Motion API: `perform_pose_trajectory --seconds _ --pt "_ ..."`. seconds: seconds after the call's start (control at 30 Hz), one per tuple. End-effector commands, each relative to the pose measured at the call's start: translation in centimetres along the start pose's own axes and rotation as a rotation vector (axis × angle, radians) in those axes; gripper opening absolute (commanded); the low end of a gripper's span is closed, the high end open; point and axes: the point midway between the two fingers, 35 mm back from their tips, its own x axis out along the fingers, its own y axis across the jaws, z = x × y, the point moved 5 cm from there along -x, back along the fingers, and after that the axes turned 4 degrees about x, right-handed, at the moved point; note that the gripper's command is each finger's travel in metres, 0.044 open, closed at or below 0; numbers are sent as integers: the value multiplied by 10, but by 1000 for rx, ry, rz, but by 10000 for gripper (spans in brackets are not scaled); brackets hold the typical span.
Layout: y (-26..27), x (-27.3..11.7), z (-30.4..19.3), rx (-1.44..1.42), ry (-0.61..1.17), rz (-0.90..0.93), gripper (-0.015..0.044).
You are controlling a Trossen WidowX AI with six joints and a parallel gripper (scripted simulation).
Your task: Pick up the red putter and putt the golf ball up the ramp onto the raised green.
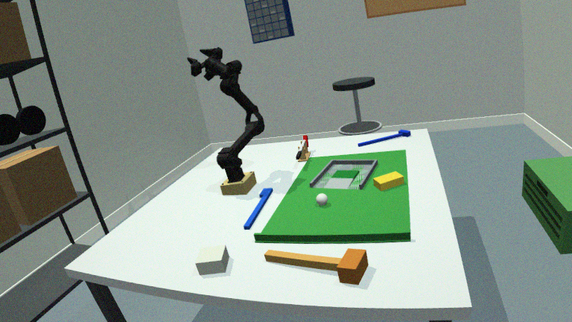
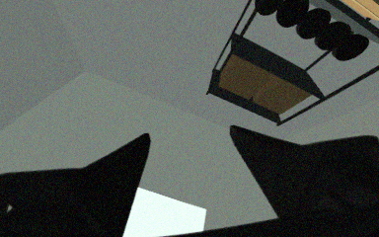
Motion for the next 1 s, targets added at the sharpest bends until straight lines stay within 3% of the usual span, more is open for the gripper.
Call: perform_pose_trajectory --seconds 0.0,0.23,0.43,0.7,0.97 --pt "-1 1 -1 -3 7 -6 426" --pt "-73 15 -30 -200 238 -241 440" --pt "-138 3 -64 -374 501 -414 440" --pt "-208 -53 -111 -537 958 -550 440" --pt "-244 -137 -151 -637 1449 -550 440"
